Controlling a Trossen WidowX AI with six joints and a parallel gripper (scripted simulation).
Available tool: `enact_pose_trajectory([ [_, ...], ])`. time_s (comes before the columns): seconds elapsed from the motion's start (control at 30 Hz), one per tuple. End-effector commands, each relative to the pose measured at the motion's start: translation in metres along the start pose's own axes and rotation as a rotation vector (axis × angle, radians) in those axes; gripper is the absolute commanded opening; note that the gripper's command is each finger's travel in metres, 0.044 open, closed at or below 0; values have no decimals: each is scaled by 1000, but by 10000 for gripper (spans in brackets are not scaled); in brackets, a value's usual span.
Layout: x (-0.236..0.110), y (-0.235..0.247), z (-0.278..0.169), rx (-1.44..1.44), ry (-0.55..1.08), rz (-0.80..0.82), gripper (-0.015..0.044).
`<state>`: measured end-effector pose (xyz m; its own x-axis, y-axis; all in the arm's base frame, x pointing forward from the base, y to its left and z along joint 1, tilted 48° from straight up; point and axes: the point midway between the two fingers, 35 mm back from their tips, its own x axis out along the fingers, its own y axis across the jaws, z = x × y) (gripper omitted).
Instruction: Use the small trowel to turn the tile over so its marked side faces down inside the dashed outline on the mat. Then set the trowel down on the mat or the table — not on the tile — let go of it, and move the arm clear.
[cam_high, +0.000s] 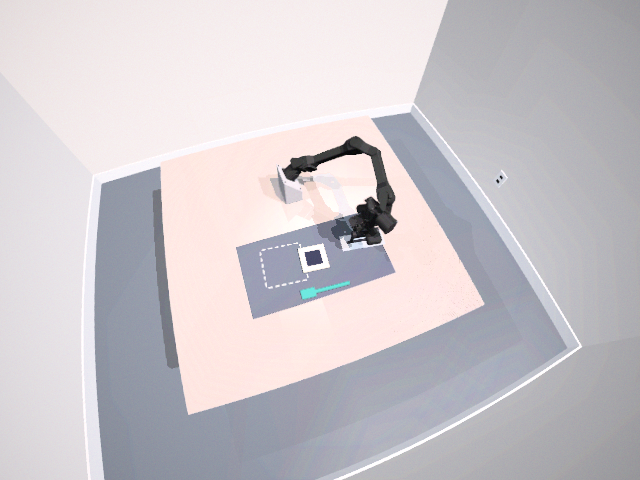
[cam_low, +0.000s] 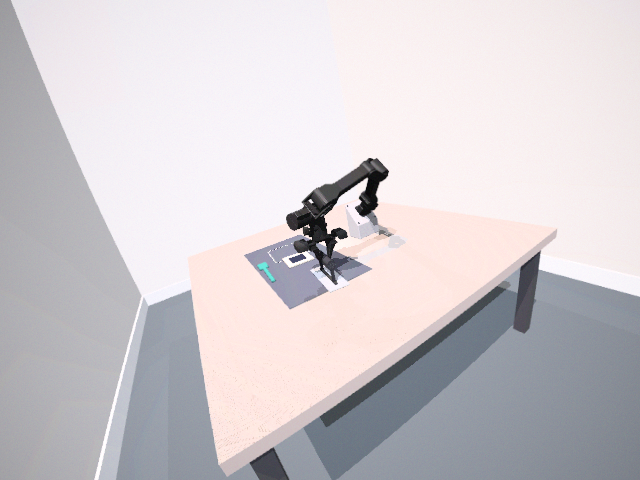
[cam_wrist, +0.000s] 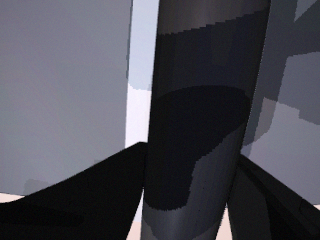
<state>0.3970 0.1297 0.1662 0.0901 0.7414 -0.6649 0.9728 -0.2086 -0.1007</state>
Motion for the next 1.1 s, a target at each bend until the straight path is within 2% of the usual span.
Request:
enact_pose_trajectory([
  [0.0,1,-1,0,140,0,-3,130],
  [0.13,1,-1,0,237,0,-3,130],
  [0.37,1,-1,0,241,0,-3,130],
  [0.53,1,-1,0,241,0,-3,261],
  [0.57,1,-1,0,241,0,-3,270],
  [1.07,1,-1,0,241,0,-3,270],
])
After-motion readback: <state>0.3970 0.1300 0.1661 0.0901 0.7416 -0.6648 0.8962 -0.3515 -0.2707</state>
